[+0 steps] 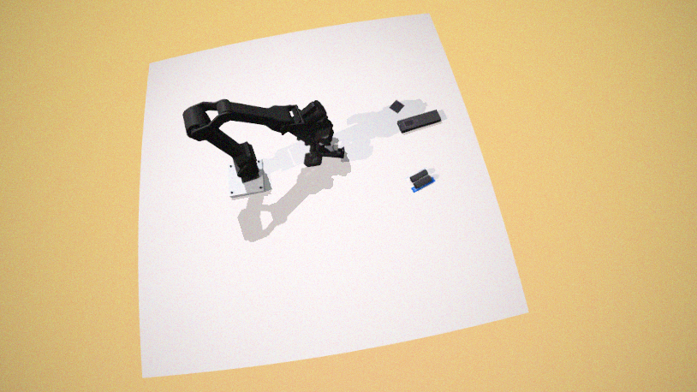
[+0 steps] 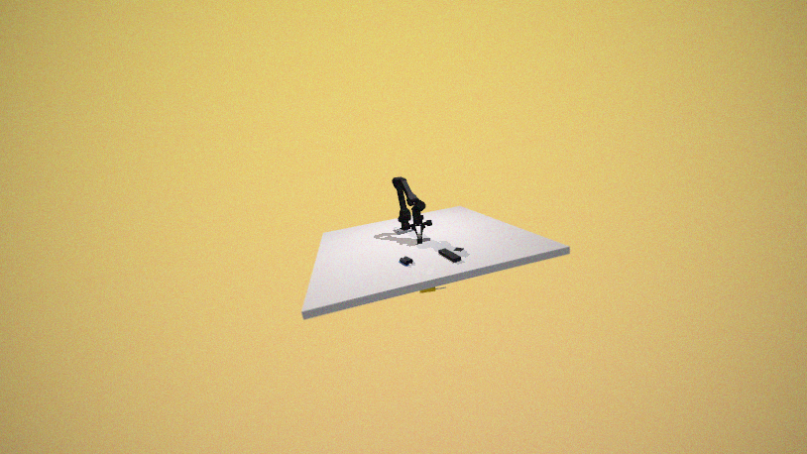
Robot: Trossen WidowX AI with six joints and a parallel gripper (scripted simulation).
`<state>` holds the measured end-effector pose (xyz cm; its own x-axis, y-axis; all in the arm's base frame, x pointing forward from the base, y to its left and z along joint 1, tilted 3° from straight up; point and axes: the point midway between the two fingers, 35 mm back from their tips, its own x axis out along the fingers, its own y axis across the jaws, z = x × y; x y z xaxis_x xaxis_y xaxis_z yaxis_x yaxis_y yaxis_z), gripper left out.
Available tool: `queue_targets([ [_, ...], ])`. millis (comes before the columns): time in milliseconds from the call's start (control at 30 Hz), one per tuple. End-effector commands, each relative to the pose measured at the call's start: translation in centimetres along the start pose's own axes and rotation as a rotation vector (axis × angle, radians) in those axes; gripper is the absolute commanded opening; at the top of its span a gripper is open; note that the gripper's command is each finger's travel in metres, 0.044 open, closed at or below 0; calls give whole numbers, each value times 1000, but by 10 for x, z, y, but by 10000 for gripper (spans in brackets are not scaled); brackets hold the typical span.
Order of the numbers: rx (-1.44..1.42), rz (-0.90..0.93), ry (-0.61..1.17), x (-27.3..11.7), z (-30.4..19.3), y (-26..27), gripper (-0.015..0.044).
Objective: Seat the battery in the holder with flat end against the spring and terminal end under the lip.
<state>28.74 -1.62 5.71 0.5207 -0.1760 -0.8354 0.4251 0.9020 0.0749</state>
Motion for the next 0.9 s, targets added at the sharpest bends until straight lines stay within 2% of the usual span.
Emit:
queue_targets([
  [0, 0, -4, 24, 1, -5, -1, 71],
  [867, -14, -19, 187, 8, -1, 0, 71],
])
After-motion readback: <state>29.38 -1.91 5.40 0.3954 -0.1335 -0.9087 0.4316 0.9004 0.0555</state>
